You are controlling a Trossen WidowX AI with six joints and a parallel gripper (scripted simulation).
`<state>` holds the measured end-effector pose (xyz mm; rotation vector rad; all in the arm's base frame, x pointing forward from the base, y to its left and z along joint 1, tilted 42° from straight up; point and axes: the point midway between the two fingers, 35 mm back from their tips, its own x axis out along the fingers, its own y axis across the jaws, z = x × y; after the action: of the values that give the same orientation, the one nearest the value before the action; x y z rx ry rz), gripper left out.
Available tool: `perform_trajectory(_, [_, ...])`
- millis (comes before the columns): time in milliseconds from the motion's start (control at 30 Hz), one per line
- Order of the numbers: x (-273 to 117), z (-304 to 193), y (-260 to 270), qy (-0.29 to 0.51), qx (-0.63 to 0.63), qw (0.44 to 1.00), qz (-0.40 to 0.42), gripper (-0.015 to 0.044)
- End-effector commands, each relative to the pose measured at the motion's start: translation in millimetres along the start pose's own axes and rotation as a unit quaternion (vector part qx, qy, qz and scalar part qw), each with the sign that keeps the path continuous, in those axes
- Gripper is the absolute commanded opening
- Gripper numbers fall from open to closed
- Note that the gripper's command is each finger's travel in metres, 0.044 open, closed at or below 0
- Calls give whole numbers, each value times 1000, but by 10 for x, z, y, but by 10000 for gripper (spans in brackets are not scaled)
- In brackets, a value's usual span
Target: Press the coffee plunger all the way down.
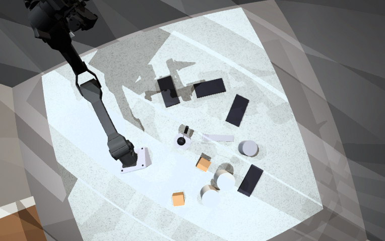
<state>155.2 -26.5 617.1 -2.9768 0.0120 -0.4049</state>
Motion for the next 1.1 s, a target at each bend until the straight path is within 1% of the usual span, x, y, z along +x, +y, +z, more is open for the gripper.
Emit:
perform_trajectory(0, [82,153,310,-15,78,997,22,440])
perform_trajectory(133, [144,342,548,-39,159,986,38,440])
perform_trajectory(200, [185,552,783,-63,236,968,57,440])
perform_trajectory(267, [212,810,1030,-88,324,938,81,440])
perform_trajectory(367, [214,1243,1362,-123,460,871,120,440])
perform_trajectory(433, [189,1553,1550,-143,549,810,148,440])
perform_trajectory(500, [141,1876,1706,-160,634,735,178,440])
perform_trajectory(600, [27,2382,1880,-177,753,592,226,440])
perform_trajectory(700, [-133,2878,1960,-183,849,413,273,440])
perform_trajectory(767, [-265,3206,1954,-178,897,266,304,440])
perform_trajectory(833, [-409,3508,1896,-166,923,99,332,440])
perform_trajectory(933, [-604,3847,1745,-137,910,-154,360,440])
perform_trajectory(967, [-652,3917,1697,-126,895,-222,365,440])
perform_trajectory(1000, [-680,3957,1668,-120,884,-264,367,440])
perform_trajectory(1033, [-689,3972,1660,-117,880,-279,367,440])
perform_trajectory(1067, [-692,3985,1652,-118,879,-279,368,440])
